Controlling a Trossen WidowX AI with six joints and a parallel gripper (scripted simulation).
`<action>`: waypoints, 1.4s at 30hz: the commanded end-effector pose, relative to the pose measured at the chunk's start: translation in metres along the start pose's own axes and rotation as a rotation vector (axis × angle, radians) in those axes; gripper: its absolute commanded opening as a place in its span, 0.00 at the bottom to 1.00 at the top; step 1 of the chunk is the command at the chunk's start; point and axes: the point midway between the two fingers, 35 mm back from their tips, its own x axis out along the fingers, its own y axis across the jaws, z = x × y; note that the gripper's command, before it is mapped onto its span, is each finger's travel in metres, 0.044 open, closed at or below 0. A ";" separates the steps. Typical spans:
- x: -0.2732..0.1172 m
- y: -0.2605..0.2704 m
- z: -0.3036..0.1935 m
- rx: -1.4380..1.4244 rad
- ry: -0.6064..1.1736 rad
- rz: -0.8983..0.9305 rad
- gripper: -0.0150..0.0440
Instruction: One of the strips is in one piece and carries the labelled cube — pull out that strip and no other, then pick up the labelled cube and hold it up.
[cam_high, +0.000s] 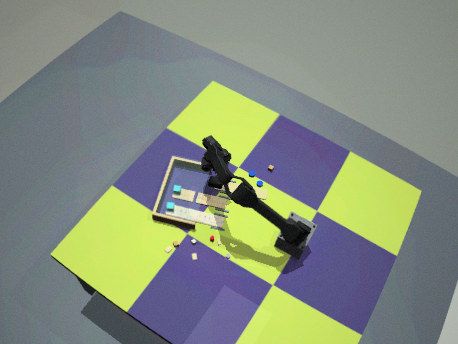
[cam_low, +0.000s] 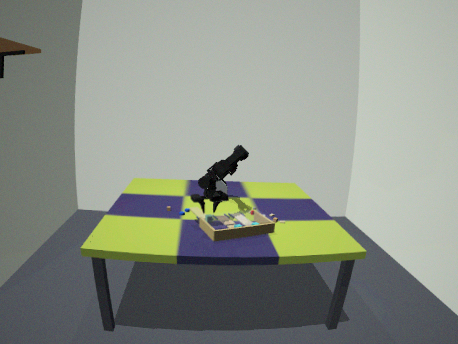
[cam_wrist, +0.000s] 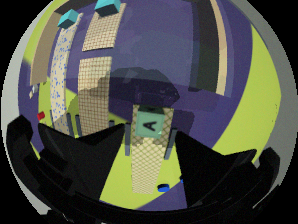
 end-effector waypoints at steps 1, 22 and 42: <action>0.008 0.001 0.000 0.004 -0.002 0.005 0.68; 0.039 0.002 0.000 0.004 -0.002 0.007 0.68; 0.028 0.005 -0.009 0.001 0.001 0.003 0.25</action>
